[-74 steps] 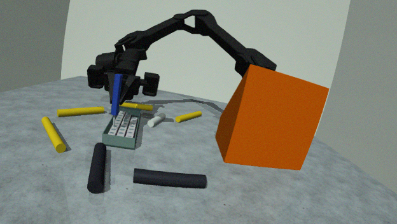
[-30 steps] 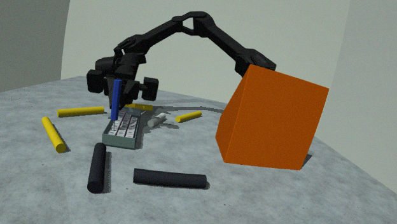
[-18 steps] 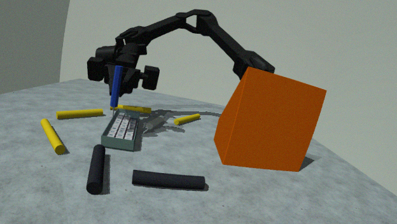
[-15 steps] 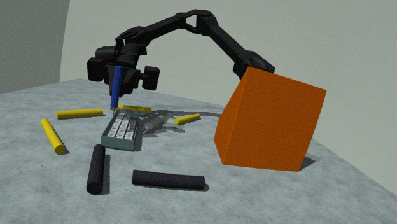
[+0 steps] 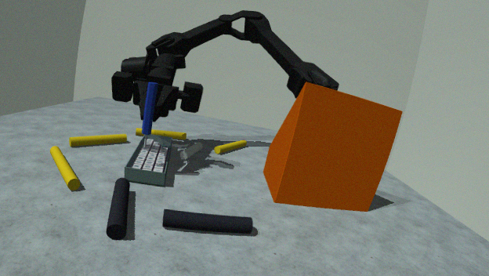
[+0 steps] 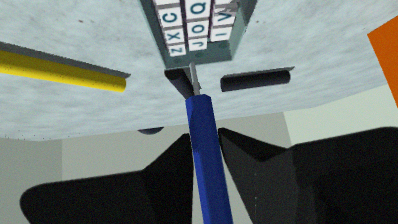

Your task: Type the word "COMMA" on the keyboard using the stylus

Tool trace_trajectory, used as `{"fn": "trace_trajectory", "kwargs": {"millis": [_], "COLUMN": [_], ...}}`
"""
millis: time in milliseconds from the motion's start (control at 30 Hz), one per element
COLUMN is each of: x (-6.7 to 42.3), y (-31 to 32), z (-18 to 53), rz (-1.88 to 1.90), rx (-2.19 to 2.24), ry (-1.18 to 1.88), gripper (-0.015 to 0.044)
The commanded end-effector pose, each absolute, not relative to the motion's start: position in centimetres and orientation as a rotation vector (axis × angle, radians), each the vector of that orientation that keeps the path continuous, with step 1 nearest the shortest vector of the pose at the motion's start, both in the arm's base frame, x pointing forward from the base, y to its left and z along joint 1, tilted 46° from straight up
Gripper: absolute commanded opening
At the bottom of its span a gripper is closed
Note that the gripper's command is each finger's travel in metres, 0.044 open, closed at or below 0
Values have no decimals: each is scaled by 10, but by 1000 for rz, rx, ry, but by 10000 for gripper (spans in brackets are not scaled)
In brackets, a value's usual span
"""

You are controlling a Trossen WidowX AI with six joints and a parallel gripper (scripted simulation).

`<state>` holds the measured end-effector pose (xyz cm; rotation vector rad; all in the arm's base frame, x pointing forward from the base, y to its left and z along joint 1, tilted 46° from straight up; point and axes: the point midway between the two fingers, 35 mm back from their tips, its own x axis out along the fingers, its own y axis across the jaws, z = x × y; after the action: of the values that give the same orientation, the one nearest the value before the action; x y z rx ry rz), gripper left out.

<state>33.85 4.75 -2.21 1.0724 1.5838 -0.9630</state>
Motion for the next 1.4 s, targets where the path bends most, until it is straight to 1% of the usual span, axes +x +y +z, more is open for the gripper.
{"fn": "trace_trajectory", "kwargs": {"millis": [0, 500, 600, 633, 1367], "x": [329, 332, 331, 331, 333], "y": [51, 37, 36, 36, 30], "z": [-24, -38, -39, -39, -45], "rz": [-968, -969, -969, -969, -970], "rx": [1083, 1082, 1082, 1082, 1082], "ry": [1586, 1586, 1586, 1586, 1586], "gripper": [0, 0, 79, 81, 81]}}
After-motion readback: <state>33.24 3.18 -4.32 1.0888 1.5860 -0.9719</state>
